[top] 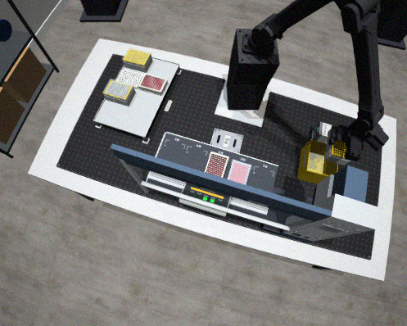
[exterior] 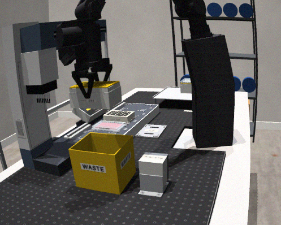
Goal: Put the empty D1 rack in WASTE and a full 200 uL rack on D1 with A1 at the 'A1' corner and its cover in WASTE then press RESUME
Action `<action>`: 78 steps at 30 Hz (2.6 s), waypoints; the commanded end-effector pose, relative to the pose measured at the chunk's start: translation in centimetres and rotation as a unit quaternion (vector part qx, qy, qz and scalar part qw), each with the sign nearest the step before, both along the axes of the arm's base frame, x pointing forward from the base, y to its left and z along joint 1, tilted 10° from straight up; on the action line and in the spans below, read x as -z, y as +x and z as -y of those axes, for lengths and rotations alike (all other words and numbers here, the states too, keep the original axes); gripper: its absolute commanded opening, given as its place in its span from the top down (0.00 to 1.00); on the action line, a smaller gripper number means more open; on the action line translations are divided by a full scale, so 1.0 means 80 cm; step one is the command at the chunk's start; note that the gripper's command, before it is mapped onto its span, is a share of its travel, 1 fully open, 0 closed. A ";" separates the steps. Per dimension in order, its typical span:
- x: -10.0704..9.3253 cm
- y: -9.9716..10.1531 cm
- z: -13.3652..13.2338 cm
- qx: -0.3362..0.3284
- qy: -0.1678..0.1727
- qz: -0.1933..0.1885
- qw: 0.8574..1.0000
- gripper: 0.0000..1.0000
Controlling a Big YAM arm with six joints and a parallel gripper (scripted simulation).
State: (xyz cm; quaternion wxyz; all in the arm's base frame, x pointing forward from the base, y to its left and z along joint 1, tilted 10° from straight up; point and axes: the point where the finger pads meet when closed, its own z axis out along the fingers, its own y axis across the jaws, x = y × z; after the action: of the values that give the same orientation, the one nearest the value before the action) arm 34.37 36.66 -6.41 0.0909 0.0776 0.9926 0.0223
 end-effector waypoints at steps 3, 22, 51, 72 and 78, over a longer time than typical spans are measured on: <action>0.012 -0.001 0.003 -0.009 -0.012 -0.009 1.000 1.00; 0.012 -0.001 0.002 -0.009 -0.012 -0.008 1.000 1.00; 0.014 -0.002 0.006 -0.008 -0.013 -0.009 1.000 1.00; 0.014 0.001 0.007 -0.006 -0.012 -0.008 1.000 1.00; 0.014 0.001 0.008 -0.005 -0.012 -0.008 1.000 1.00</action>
State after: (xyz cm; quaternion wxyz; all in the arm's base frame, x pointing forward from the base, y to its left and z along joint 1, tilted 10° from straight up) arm 34.39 36.46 -6.47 0.0899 0.0763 0.9928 0.0204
